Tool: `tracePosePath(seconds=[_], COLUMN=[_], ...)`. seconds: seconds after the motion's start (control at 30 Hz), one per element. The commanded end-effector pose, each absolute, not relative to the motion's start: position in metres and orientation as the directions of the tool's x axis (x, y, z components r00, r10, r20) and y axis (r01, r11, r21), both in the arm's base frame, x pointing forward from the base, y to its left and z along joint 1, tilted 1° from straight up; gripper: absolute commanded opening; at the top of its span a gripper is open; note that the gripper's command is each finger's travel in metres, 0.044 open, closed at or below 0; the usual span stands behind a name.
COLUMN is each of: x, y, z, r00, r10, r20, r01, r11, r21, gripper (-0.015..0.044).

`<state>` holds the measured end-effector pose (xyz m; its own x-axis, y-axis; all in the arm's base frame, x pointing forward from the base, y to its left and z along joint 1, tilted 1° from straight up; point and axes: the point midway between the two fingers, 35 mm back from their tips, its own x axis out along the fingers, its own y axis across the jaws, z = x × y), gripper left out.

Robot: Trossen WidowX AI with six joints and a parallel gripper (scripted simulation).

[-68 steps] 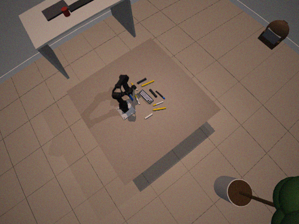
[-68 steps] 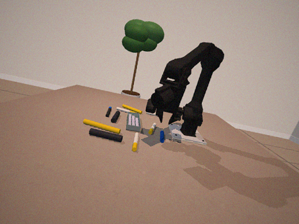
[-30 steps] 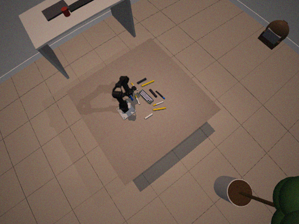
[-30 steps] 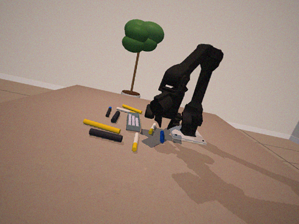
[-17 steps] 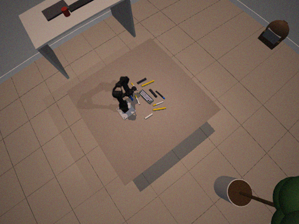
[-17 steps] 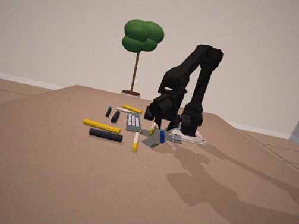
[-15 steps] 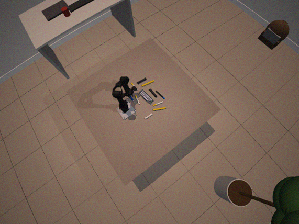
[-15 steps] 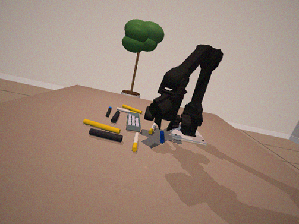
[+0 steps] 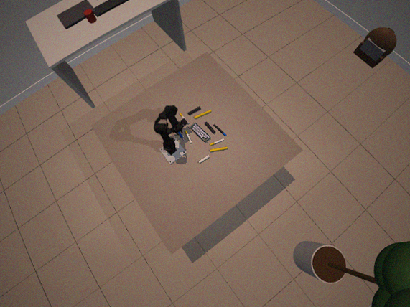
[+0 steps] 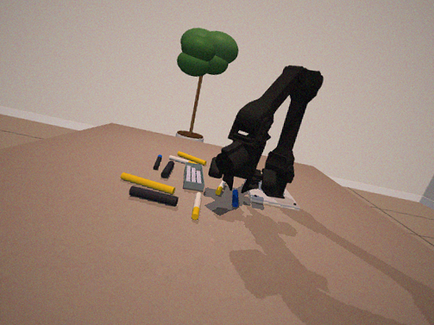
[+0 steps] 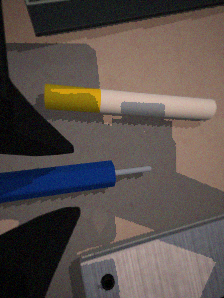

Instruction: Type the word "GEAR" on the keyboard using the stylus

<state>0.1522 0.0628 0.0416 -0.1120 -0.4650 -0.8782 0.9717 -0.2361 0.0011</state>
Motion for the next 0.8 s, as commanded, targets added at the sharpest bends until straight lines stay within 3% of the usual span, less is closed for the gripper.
tracePosePath(seconds=[0.0, 0.77], x=[0.151, 0.151], y=[0.062, 0.062], z=[0.037, 0.024], r00=[-0.115, -0.115], r10=[-0.471, -0.471], r20=[-0.874, -0.874], r01=[0.971, 0.971], r11=[-0.238, -0.238], r21=[0.000, 0.000], gripper=[0.0150, 0.0150])
